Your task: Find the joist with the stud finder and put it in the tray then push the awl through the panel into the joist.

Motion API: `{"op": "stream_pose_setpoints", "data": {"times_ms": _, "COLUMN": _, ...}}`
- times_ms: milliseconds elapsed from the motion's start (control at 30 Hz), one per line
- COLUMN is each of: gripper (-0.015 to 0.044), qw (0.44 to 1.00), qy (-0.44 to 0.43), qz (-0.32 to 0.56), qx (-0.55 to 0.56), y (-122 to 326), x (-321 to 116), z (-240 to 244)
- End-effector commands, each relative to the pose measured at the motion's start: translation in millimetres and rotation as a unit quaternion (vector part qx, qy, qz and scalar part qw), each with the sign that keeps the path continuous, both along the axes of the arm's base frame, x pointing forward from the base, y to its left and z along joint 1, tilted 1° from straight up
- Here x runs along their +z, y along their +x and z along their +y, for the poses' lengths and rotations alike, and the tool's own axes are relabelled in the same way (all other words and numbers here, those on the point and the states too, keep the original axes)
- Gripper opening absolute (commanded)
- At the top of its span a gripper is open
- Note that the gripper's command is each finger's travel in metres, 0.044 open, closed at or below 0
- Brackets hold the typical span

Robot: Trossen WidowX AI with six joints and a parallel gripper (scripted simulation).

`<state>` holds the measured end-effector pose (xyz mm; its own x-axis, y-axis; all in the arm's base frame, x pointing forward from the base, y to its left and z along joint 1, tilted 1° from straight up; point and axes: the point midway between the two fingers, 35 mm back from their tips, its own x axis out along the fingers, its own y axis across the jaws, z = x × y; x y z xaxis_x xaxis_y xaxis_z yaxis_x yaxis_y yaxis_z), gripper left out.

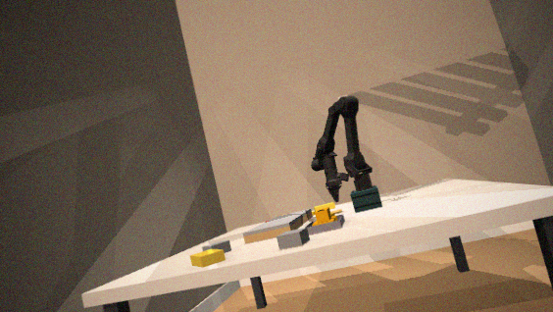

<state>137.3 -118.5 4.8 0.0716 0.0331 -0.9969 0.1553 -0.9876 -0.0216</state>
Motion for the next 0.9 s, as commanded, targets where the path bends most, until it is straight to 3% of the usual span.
{"op": "stream_pose_setpoints", "data": {"times_ms": 0, "gripper": 0.044, "qw": 1.0, "qy": -0.005, "qz": -0.003, "qx": -0.014, "y": -1.4, "x": 1.3, "z": -1.9}}
{"op": "stream_pose_setpoints", "data": {"times_ms": 867, "gripper": 0.044, "qw": 1.0, "qy": -0.005, "qz": -0.003, "qx": -0.014, "y": 4.6, "x": -12.5, "z": 7.4}}
